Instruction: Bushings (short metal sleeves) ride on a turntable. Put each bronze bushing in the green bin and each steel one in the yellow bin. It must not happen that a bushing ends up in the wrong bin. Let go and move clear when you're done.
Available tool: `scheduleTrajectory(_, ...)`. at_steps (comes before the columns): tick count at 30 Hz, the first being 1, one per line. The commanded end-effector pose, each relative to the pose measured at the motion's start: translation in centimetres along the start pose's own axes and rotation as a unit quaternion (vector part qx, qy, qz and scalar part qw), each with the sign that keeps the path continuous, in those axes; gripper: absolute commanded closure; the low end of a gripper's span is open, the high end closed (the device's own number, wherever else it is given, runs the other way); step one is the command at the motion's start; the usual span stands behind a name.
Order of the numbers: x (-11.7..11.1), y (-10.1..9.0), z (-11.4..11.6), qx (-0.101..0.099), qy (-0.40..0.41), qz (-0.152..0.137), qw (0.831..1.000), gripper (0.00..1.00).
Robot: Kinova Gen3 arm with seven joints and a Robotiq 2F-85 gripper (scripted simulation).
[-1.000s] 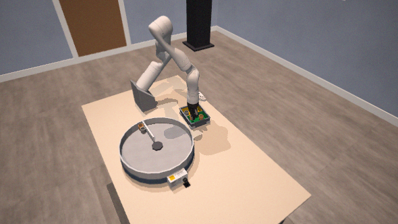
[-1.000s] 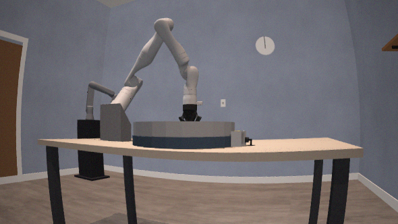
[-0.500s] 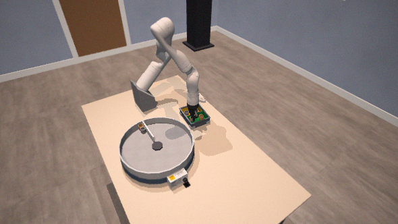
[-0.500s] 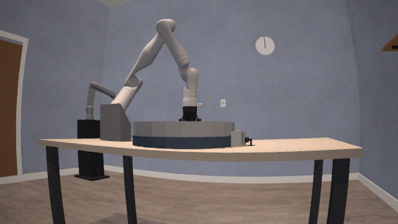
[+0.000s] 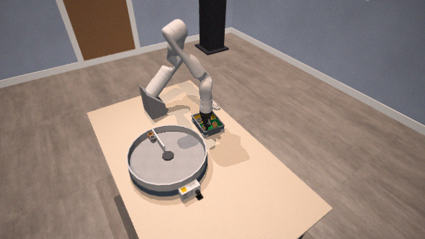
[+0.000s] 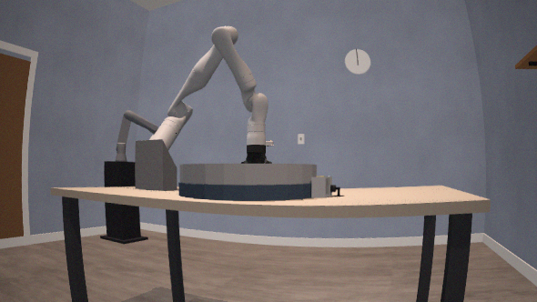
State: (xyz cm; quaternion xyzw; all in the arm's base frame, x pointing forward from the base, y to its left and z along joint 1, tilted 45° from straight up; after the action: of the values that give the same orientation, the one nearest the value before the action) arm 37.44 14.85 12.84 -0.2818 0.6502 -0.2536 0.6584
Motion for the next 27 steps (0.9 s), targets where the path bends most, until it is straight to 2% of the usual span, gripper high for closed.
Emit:
scheduleTrajectory(1, -0.09, 0.2, 0.03, 0.002, 0.001, 0.0, 1.0, 1.0)
scheduleTrajectory(5, -0.11, 0.7, 0.02, 0.002, 0.001, 0.0, 1.0, 1.0)
scheduleTrajectory(24, -0.05, 0.7, 0.03, 0.002, 0.001, 0.0, 1.0, 1.0)
scheduleTrajectory(25, -0.01, 0.65, 0.04, 0.001, 0.001, 0.0, 1.0, 0.84)
scheduleTrajectory(27, -0.01, 0.65, 0.04, 0.001, 0.001, 0.0, 1.0, 0.84)
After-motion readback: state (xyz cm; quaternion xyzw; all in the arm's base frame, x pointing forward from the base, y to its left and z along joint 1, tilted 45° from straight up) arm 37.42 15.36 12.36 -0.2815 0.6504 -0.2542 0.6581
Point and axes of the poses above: the point where the finger pads meet when closed, its own y axis out along the fingers, its own z axis across the jaws, x = y × z, the point moved 10 cm from there along -y, back along the fingers, and after that the axes turned 8 degrees about -y, right-handed, at the moved point
